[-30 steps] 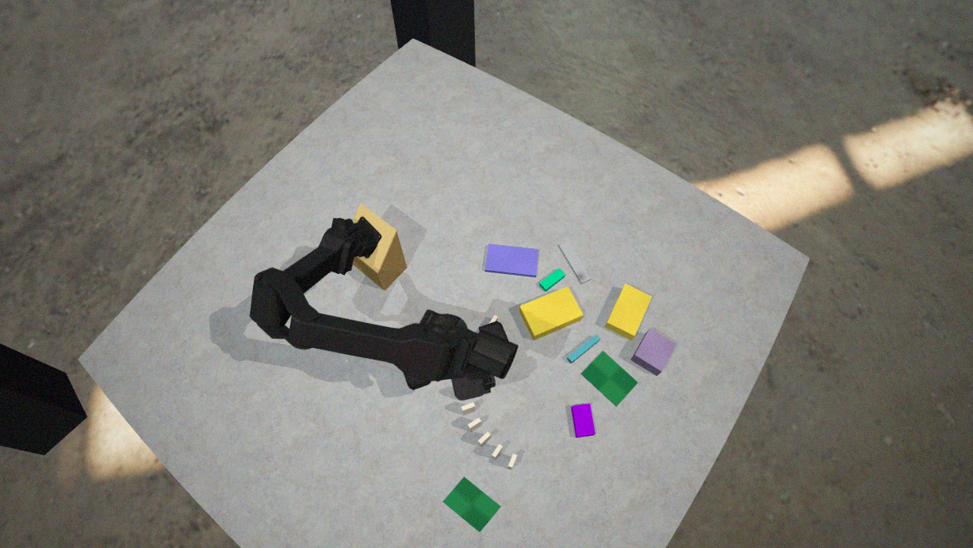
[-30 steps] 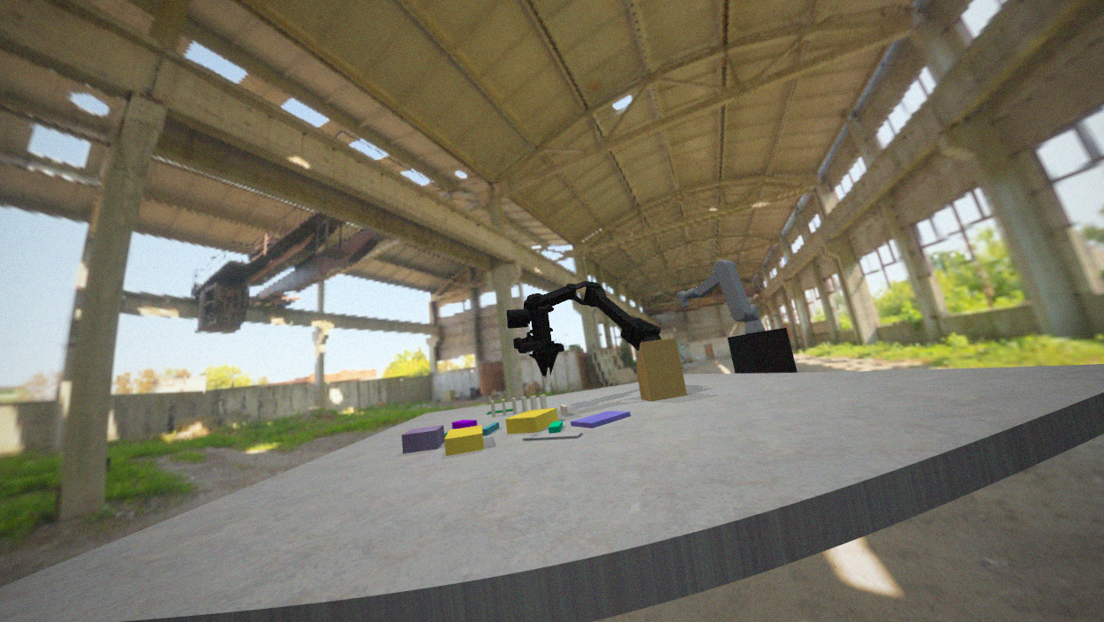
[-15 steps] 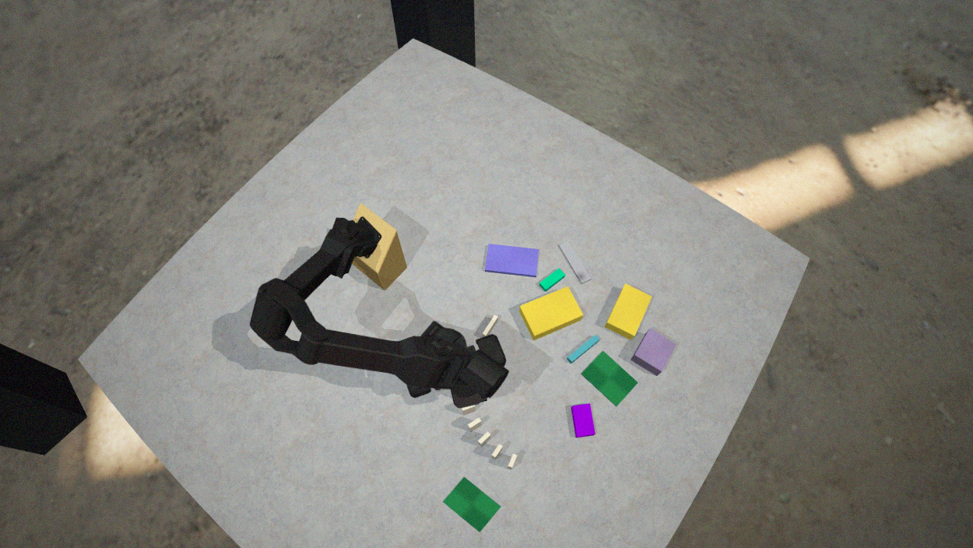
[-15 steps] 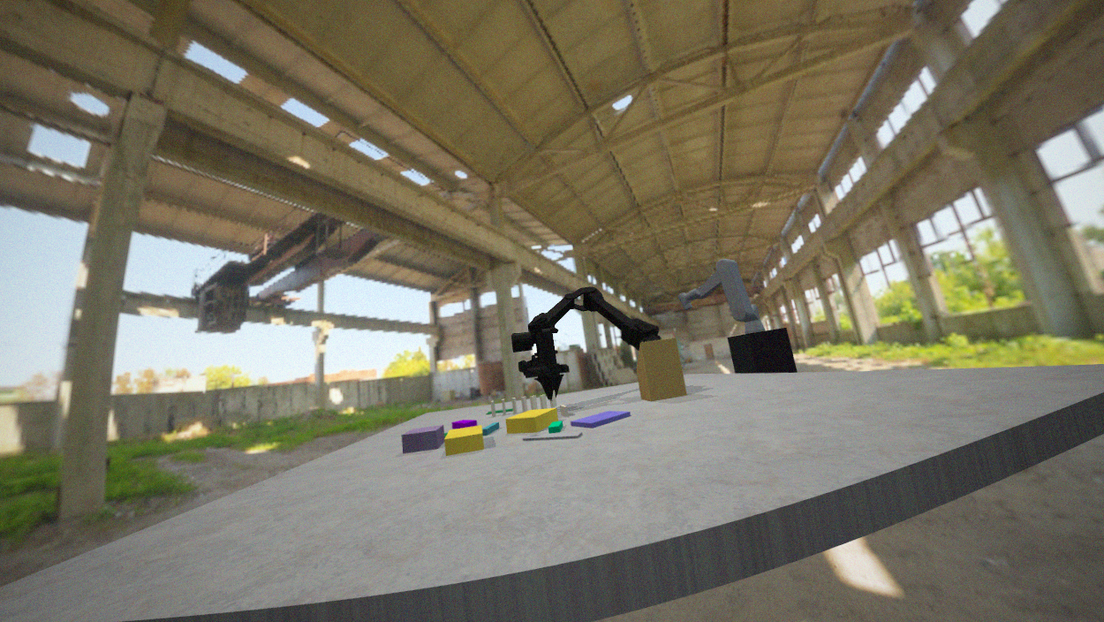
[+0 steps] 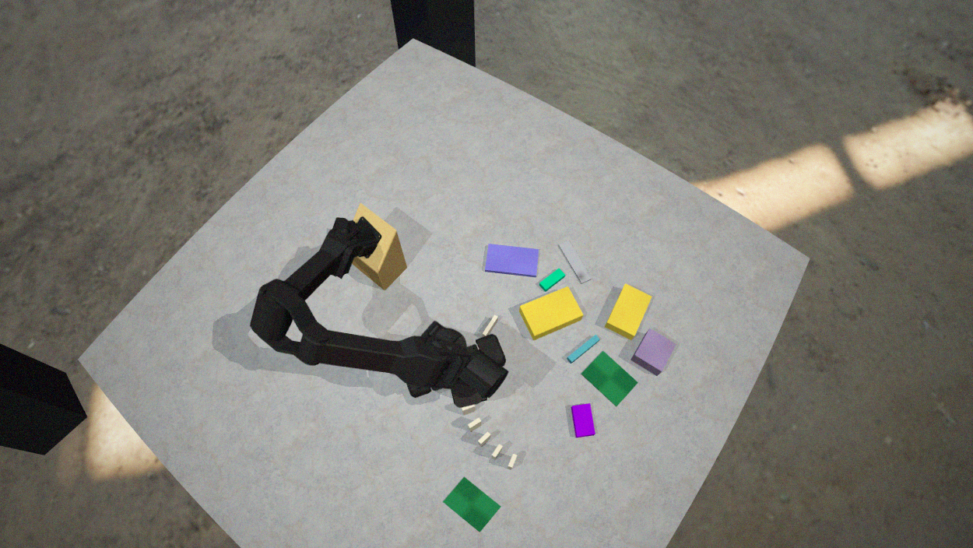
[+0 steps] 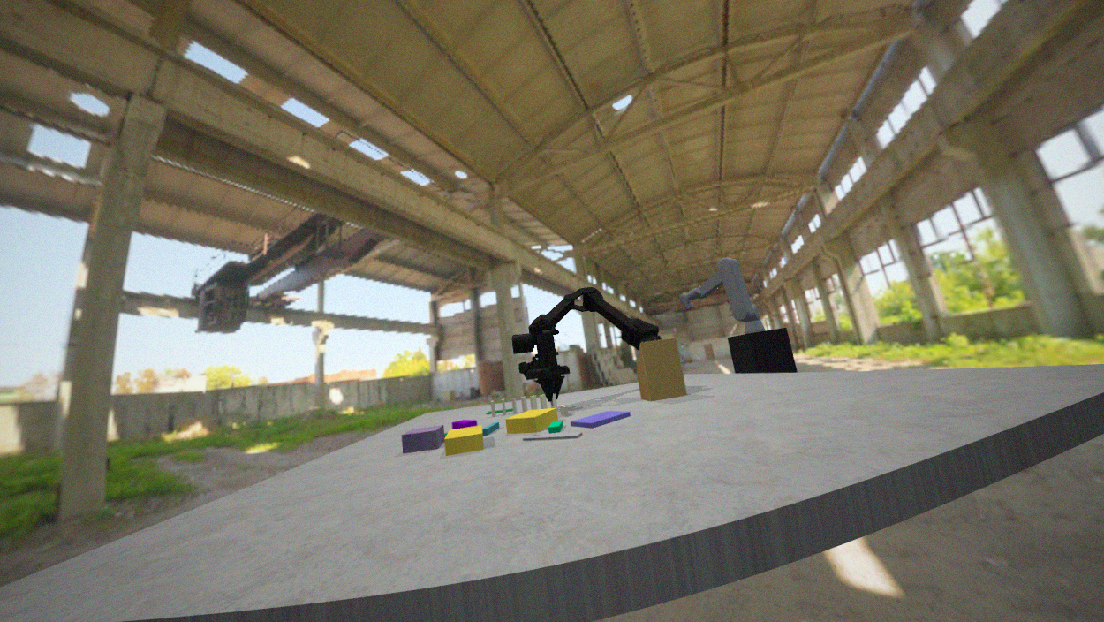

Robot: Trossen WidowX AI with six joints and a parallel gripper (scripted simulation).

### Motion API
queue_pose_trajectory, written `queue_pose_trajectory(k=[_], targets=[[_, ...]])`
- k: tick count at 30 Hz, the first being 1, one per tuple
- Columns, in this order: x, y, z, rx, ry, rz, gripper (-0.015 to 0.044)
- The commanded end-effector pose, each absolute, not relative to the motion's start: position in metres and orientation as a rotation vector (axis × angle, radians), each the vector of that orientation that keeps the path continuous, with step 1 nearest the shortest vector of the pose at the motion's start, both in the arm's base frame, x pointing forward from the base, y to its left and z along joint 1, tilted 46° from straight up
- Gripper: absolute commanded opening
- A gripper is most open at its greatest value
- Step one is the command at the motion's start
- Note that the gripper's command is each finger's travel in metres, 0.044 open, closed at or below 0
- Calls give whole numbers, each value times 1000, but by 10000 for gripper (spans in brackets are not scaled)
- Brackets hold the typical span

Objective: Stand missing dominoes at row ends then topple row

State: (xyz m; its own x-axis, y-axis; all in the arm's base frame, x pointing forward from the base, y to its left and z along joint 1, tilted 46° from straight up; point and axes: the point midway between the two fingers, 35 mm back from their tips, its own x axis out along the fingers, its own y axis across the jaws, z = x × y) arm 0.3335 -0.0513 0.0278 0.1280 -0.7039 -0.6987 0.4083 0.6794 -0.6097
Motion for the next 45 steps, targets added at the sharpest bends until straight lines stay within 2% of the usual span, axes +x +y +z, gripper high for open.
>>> queue_pose_trajectory(k=[1, 8, 12, 20, 29, 39, 45], targets=[[332, -52, 27, -310, 1194, -827, 265], [332, -52, 27, -310, 1194, -827, 440], [334, -43, 34, -306, 1195, -824, 440], [319, 38, 113, -296, 1197, -822, 440], [317, 42, 118, -297, 1196, -823, 440], [306, 61, 16, 269, 843, -1181, 440], [297, 63, -15, 449, 712, -1277, 440]])
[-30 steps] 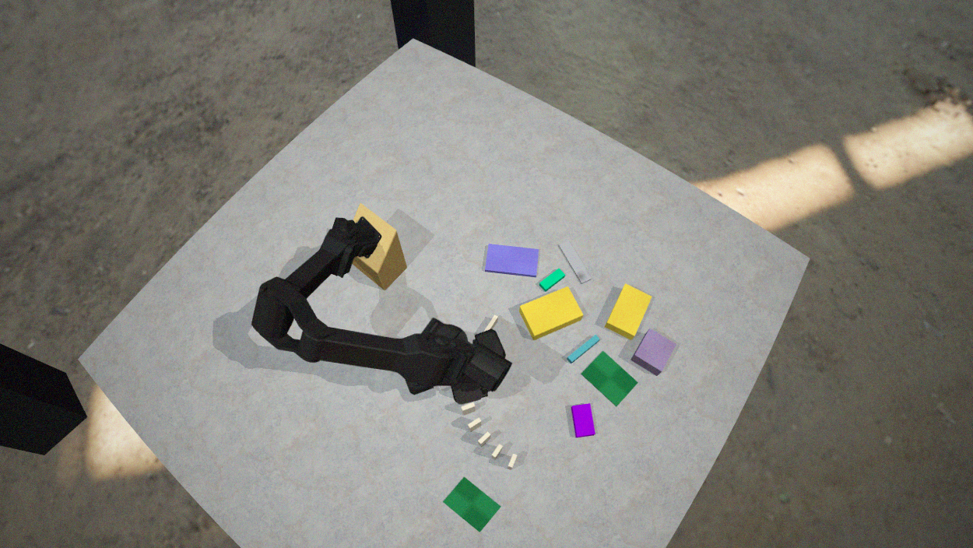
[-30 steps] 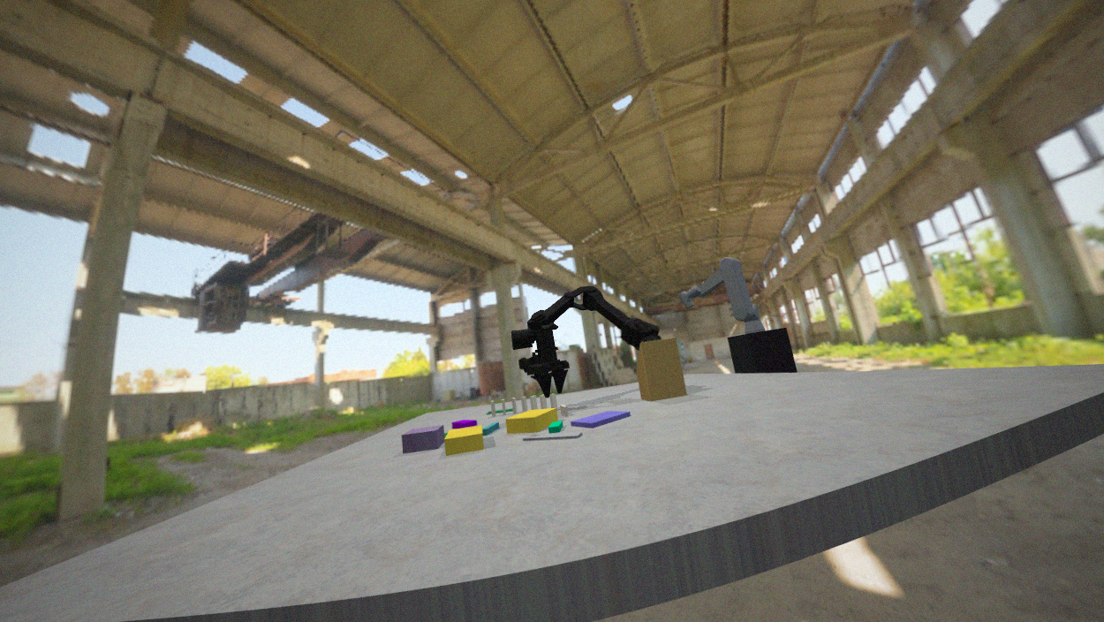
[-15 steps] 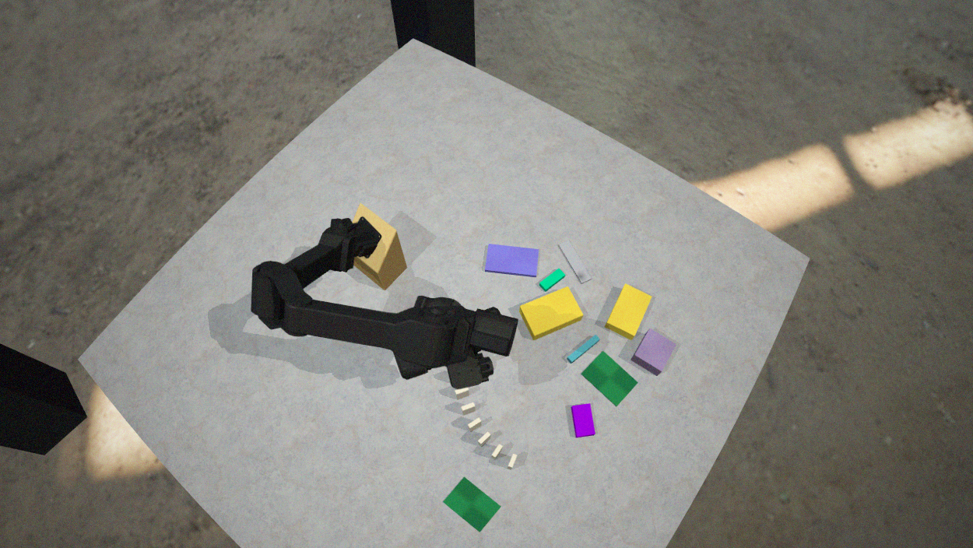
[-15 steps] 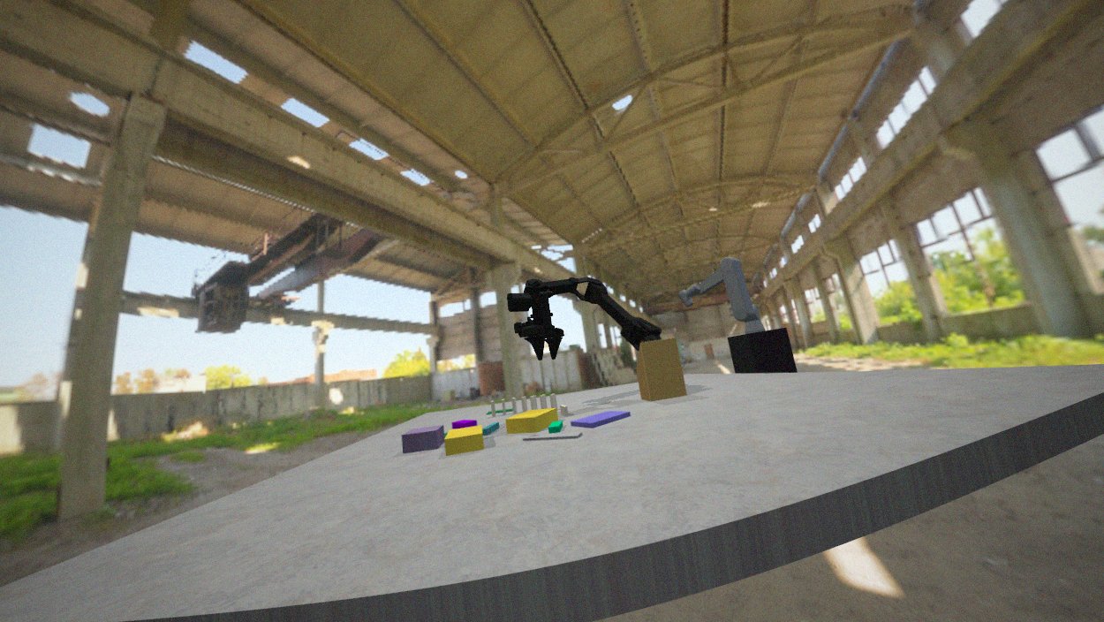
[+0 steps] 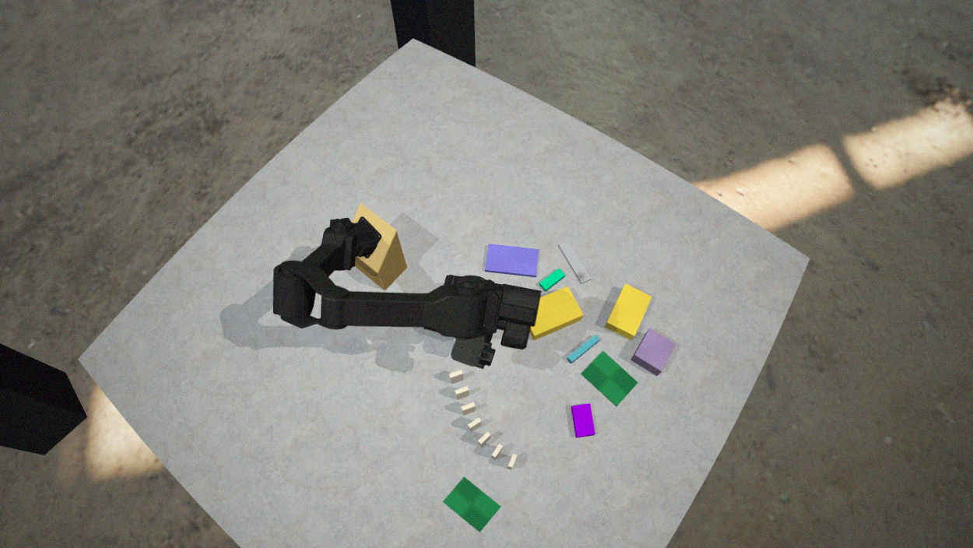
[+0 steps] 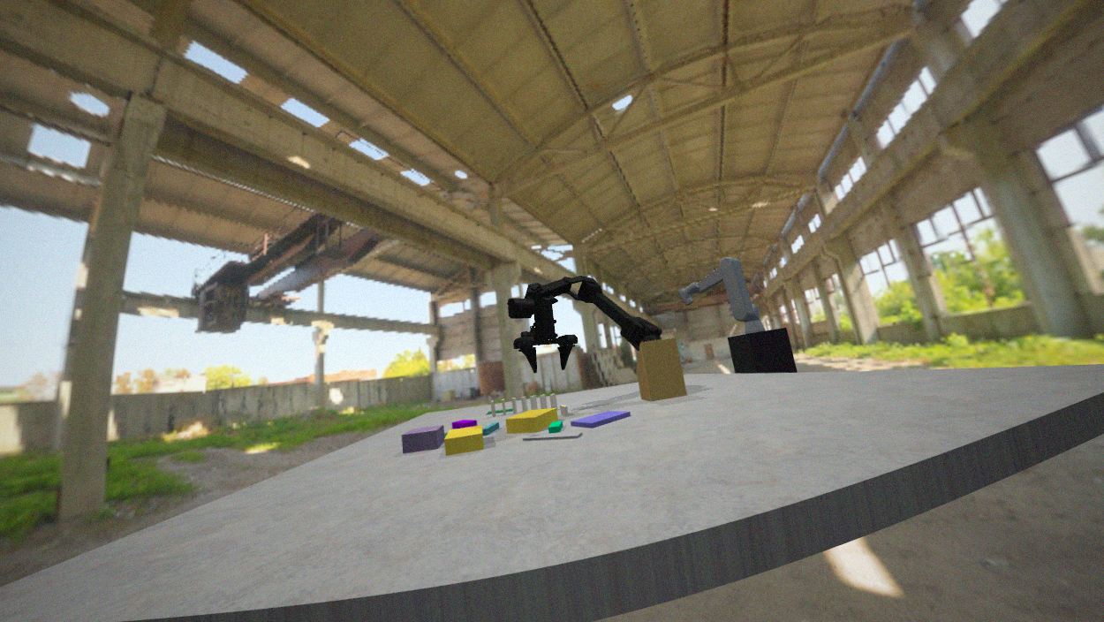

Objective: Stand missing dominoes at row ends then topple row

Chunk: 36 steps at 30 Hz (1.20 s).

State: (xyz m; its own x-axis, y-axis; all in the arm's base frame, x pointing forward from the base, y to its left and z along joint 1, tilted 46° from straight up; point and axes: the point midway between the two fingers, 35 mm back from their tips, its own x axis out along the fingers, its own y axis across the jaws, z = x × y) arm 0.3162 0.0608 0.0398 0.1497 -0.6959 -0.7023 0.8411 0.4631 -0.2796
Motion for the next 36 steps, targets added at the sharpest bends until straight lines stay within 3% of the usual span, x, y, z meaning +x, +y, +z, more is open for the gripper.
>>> queue_pose_trajectory(k=[1, 13, 21, 36], targets=[[297, 63, -15, 449, 712, -1277, 440], [301, 65, -18, 449, 712, -1277, 440], [308, 21, -61, 447, 709, -1278, 440], [308, 8, -70, 446, 708, -1278, 440]])
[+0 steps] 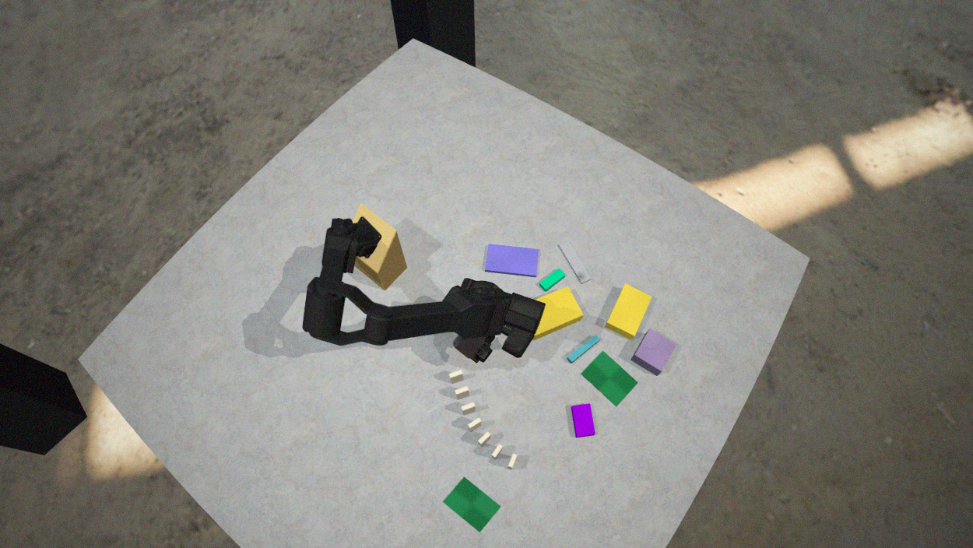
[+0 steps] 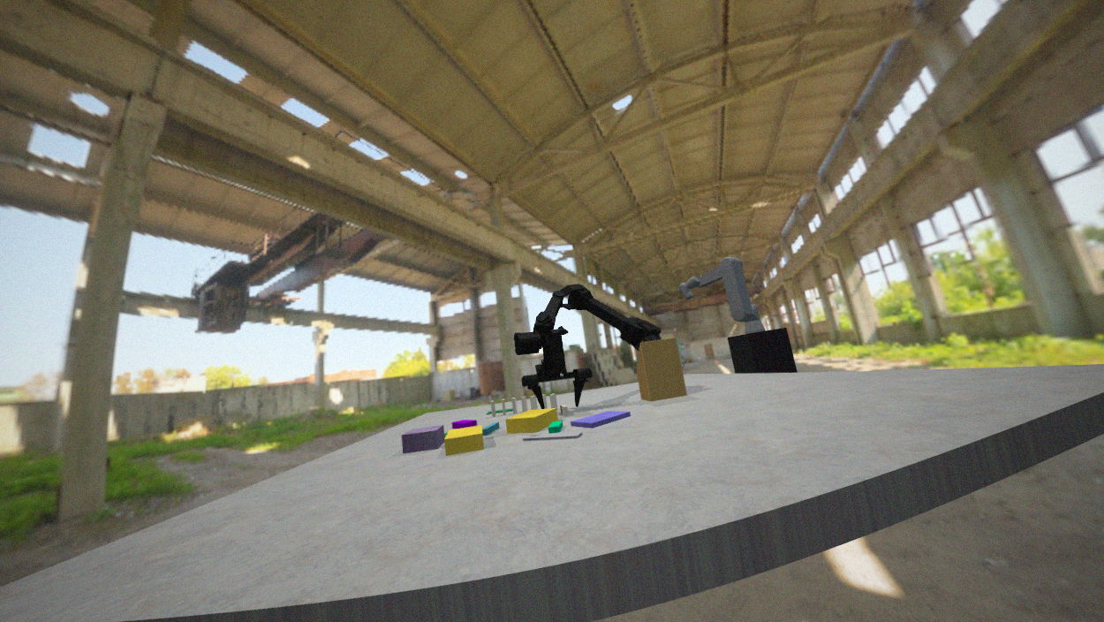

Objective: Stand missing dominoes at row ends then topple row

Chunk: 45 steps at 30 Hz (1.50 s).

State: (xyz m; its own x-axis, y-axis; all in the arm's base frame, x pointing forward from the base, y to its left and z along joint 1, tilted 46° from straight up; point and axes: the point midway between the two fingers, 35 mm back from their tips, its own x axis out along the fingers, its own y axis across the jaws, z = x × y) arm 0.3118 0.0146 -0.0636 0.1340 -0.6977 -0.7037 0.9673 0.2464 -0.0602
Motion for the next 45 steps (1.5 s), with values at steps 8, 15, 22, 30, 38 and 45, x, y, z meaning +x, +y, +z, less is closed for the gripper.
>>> queue_pose_trajectory(k=[8, 15, 22, 30, 38, 45], targets=[[308, 7, -71, 446, 708, -1278, 440], [308, 7, -71, 446, 708, -1278, 256], [308, 7, -71, 446, 708, -1278, 72], [308, 7, -71, 446, 708, -1278, 21], [304, 39, -42, 448, 710, -1278, 21], [293, 108, 20, 450, 713, -1277, 21]])
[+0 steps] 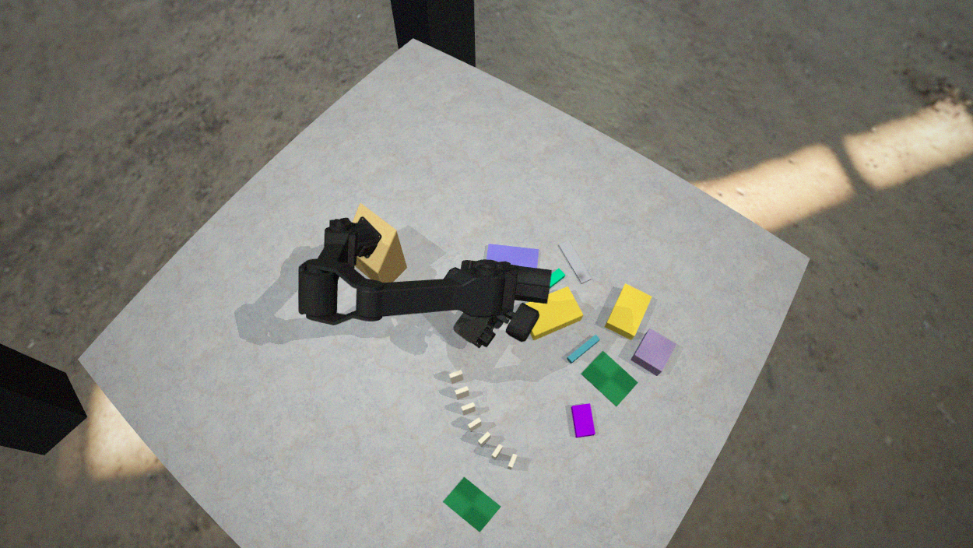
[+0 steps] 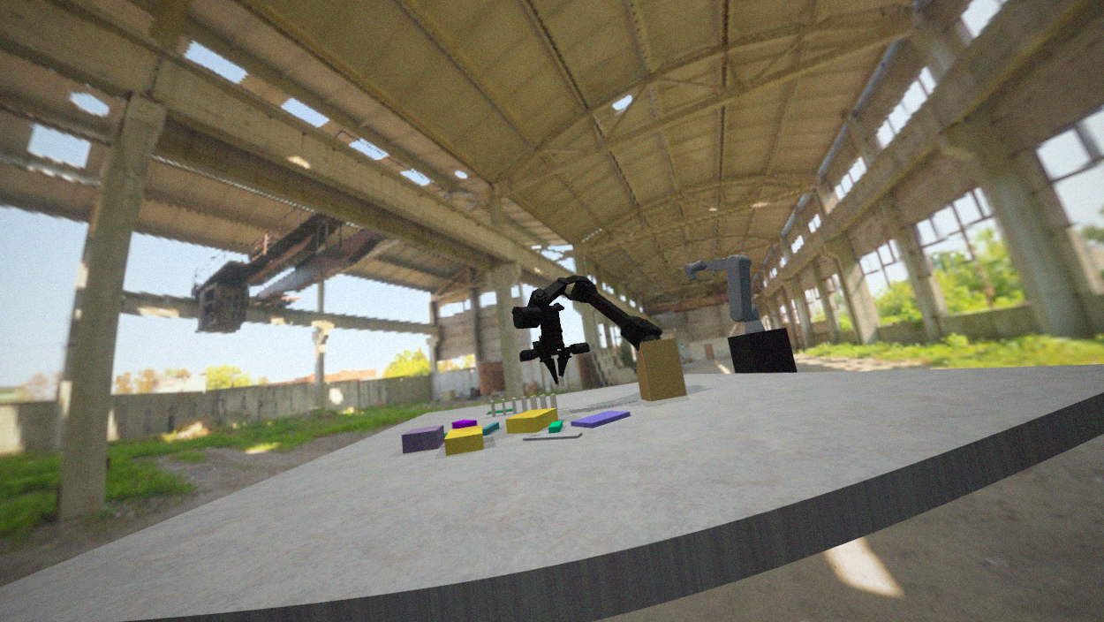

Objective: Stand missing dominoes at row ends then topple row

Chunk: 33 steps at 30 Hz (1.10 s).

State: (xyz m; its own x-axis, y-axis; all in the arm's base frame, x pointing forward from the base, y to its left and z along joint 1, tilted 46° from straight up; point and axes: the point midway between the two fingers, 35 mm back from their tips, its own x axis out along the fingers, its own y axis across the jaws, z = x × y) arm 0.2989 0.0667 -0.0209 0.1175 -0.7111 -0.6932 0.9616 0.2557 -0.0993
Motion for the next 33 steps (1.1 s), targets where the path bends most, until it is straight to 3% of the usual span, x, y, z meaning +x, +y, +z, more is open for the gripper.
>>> queue_pose_trajectory(k=[1, 12, 24, 33], targets=[[292, 116, 27, 450, 714, -1277, 21], [290, 123, 32, 395, 756, -1248, 21], [270, 134, 19, -608, 1355, -588, 21], [258, 139, 11, -1092, 1537, -165, 21]])
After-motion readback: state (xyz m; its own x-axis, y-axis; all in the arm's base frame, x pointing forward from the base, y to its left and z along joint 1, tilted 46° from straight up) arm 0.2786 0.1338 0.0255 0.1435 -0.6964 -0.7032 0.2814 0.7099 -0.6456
